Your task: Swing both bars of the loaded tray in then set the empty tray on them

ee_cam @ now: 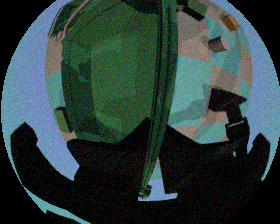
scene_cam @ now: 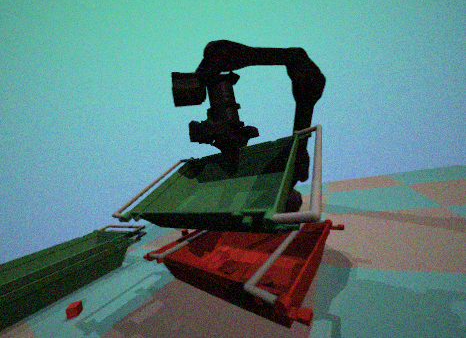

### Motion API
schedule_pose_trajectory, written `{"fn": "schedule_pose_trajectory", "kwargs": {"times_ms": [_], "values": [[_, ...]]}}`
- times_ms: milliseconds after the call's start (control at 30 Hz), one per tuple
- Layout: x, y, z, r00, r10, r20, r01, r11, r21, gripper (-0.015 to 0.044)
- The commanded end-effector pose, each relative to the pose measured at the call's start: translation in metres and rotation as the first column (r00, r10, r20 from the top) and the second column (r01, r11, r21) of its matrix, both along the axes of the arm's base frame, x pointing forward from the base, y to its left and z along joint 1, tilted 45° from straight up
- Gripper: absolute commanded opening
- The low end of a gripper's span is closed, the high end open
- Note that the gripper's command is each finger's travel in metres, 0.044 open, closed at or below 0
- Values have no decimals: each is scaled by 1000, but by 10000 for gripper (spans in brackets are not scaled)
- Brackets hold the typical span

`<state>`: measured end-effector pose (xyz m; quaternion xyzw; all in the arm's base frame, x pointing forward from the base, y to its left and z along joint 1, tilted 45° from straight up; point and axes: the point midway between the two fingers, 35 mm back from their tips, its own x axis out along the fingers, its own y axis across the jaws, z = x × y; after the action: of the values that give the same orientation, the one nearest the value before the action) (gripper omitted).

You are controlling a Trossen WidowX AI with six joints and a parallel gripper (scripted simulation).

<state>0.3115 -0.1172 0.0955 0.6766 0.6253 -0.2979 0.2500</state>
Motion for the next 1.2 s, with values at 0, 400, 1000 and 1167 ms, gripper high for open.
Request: {"fn": "schedule_pose_trajectory", "kwargs": {"times_ms": [0,400,1000,1167], "values": [[3,-3,1,1000,-22,14,22,1000,-5,0],[4,11,-13,998,-50,-22,50,999,2,0],[2,28,-26,994,-84,-69,85,996,10,0],[0,31,-28,993,-88,-75,89,996,11,0]]}}
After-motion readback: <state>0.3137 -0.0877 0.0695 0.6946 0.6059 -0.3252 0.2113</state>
